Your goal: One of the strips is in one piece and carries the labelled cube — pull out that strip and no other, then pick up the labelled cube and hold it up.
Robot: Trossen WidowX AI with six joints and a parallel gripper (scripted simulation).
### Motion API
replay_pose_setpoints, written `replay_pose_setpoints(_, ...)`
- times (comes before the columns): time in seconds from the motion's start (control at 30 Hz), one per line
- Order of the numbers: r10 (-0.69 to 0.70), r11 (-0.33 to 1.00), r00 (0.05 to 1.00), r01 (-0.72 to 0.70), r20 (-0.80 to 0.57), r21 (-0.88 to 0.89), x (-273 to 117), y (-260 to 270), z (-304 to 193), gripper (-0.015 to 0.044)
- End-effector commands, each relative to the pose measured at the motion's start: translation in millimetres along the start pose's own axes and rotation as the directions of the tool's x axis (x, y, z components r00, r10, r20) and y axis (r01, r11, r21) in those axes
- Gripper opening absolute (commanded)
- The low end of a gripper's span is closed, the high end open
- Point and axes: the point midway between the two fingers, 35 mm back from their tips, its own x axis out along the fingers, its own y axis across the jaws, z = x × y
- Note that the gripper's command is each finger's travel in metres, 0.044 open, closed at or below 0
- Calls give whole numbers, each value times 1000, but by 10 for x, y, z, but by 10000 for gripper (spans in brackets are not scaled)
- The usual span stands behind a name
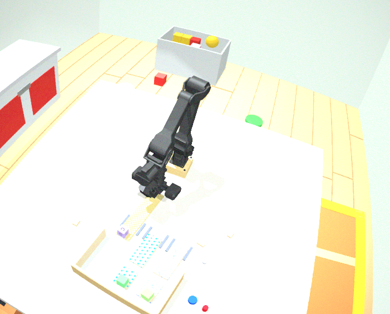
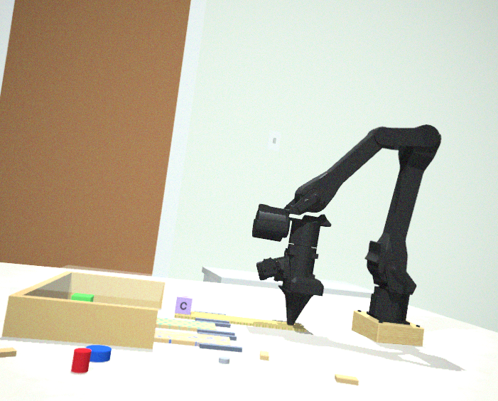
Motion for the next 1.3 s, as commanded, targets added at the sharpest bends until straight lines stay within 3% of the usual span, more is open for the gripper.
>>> replay_pose_setpoints(0.0, -3, 1000, 999, 3, -33, 0, 49, -9, -100, 0)
replay_pose_setpoints(0.57, -3, 1000, 999, 3, -33, 0, 49, -9, -100, 0)
replay_pose_setpoints(0.73, -3, 1000, 1000, 3, -30, 0, -401, 2, 26, 0)
replay_pose_setpoints(0.87, -4, 1000, 999, 4, -32, 0, -425, 2, 25, 0)
replay_pose_setpoints(1.27, -4, 1000, 1000, 4, -29, 16, -436, 3, 503, 315)
